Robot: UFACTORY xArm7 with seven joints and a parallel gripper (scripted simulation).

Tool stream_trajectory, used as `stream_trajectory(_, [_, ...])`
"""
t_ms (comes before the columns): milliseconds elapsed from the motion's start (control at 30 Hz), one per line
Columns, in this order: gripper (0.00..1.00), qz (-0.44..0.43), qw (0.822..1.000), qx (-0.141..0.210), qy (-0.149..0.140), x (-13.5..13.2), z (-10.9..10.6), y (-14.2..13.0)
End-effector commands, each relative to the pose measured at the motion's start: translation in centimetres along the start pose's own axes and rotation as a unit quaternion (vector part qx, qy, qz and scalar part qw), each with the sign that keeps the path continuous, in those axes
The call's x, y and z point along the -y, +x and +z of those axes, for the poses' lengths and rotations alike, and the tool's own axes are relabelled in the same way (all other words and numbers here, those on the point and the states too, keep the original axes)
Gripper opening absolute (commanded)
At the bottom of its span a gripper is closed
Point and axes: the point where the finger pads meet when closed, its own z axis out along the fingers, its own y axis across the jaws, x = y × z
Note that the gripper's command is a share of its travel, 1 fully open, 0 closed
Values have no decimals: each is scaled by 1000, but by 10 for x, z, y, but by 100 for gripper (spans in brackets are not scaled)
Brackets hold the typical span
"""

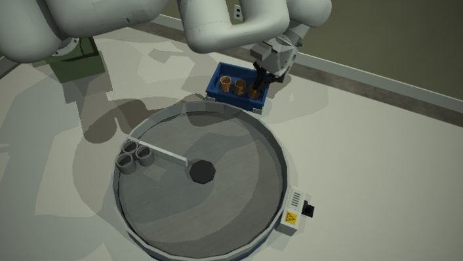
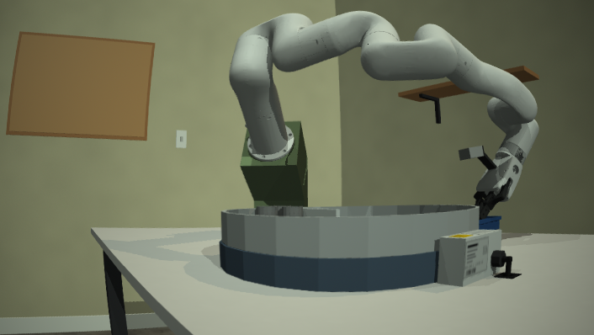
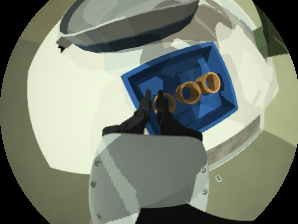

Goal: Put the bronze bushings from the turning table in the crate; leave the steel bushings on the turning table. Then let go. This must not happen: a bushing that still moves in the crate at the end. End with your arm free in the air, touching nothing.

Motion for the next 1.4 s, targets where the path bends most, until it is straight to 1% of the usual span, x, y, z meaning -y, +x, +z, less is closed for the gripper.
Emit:
stream_trajectory(0, [11, 0, 1000, 2, 0, 0, -2, 0])
stream_trajectory(567, [11, 0, 1000, 2, 0, 0, -6, 3])
stream_trajectory(733, [11, 0, 1000, 2, 0, 0, -17, 12])
stream_trajectory(1067, [11, 0, 1000, 2, 0, 0, -53, 43])
stream_trajectory(1133, [11, 0, 1000, 2, 0, 0, -53, 43])
stream_trajectory(1200, [11, 0, 1000, 2, 0, 0, -58, 47])
stream_trajectory(1367, [11, 0, 1000, 2, 0, 0, -58, 47])
